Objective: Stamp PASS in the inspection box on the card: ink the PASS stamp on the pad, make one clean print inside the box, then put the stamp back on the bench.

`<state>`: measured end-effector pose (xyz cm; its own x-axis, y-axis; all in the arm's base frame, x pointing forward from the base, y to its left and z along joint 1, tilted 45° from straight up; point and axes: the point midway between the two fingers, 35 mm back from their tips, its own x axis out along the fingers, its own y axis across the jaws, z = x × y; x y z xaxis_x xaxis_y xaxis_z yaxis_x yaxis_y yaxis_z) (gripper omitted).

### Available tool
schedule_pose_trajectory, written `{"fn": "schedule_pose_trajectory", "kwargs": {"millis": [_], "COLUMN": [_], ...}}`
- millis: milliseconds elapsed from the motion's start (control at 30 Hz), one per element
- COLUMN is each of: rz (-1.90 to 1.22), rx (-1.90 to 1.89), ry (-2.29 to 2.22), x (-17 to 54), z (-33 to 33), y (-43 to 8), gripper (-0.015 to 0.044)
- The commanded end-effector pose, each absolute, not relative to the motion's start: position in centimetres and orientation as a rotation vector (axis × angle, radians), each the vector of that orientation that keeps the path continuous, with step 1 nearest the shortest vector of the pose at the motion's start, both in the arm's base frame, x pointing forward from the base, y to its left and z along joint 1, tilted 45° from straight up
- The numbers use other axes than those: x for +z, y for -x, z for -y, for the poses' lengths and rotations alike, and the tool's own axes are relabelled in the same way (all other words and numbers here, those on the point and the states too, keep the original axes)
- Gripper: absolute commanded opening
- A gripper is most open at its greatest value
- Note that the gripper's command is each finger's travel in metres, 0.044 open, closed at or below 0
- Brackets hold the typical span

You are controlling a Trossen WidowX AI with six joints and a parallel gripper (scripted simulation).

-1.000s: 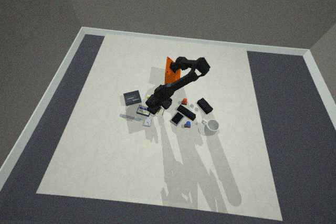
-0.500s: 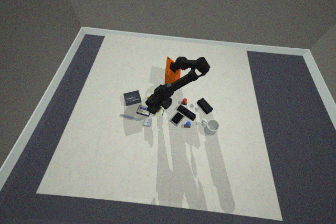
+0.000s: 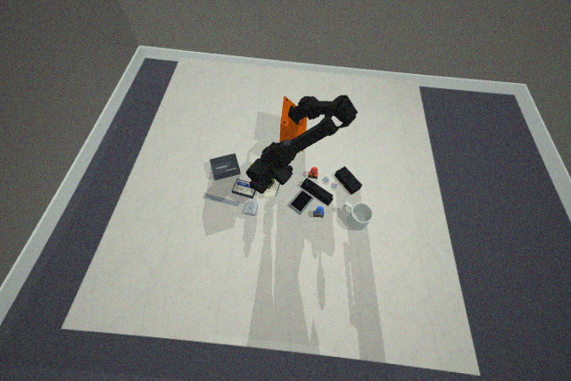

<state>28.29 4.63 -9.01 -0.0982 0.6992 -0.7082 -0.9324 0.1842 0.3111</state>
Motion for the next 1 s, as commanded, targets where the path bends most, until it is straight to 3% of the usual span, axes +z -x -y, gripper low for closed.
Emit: {"fn": "schedule_pose_trajectory", "kwargs": {"millis": [0, 967], "rz": [-0.912, -0.913], "rx": [1.409, 1.409], "ry": [0.336, 0.337], "x": [-8.6, -5.3], "z": [-4.2, -0.9], "y": [-28.5, -29.0], "gripper": [0.0000, 0.0000]}}
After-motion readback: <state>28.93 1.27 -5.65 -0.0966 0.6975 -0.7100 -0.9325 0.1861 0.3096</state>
